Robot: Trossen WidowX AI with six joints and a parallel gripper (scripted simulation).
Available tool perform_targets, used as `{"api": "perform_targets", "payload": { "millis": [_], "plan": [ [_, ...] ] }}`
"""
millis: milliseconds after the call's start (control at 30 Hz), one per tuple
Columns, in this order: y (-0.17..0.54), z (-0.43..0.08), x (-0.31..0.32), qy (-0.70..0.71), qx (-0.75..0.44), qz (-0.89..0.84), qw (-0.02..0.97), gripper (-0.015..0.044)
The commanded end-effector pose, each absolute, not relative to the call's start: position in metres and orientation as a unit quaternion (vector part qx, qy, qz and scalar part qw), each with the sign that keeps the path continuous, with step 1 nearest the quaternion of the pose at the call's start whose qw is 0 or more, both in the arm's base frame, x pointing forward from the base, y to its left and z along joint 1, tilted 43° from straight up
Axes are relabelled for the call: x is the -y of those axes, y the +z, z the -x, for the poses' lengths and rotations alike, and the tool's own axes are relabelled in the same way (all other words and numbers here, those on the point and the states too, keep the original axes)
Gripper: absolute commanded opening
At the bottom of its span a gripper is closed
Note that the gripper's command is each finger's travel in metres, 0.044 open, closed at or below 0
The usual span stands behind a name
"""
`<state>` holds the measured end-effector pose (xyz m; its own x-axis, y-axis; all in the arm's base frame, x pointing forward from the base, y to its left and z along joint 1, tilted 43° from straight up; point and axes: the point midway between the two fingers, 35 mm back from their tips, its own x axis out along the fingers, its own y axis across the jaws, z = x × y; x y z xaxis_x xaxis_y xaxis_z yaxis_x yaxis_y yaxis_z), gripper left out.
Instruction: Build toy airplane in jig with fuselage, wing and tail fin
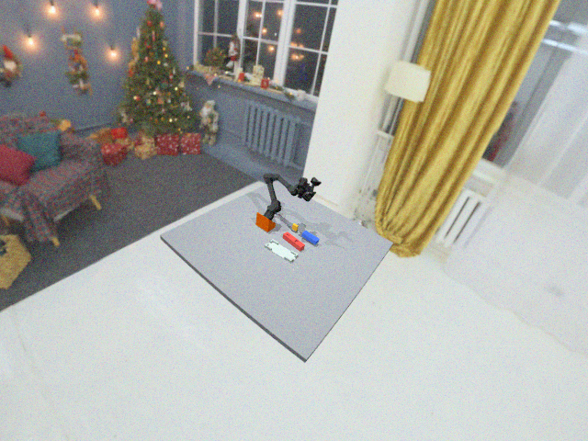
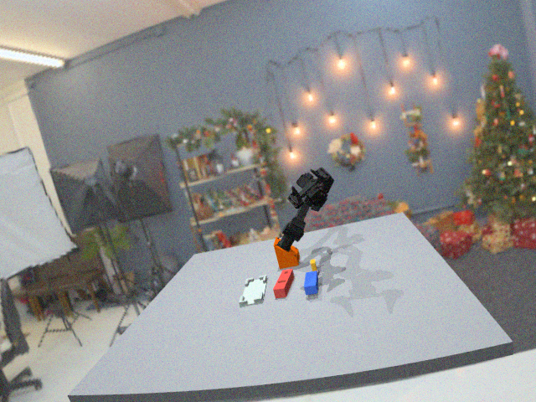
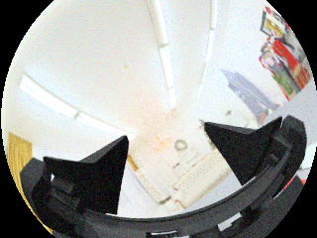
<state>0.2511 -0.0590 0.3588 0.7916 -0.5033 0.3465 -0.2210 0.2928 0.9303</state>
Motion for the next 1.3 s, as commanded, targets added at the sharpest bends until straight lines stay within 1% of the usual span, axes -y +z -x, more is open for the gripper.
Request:
{"api": "perform_targets", "payload": {
  "millis": [0,167,333,500,667,767,900,1267],
  "plan": [
    [0.308,-0.309,0.051,-0.161,0.13,-0.445,0.871,0.044],
    [0.245,-0.343,0.05,-0.182,-0.065,-0.315,0.929,0.044],
    [0.176,-0.352,0.051,-0.155,-0.266,-0.21,0.928,0.044],
    [0.111,-0.336,0.048,-0.074,-0.461,-0.148,0.872,0.044],
    [0.065,-0.3,0.036,0.065,-0.618,-0.154,0.768,0.044],
    [0.057,-0.279,0.027,0.156,-0.667,-0.197,0.701,0.044],
    [0.06,-0.265,0.019,0.24,-0.681,-0.261,0.64,0.044],
    [0.061,-0.265,0.018,0.244,-0.681,-0.265,0.638,0.044]
  ]
}}
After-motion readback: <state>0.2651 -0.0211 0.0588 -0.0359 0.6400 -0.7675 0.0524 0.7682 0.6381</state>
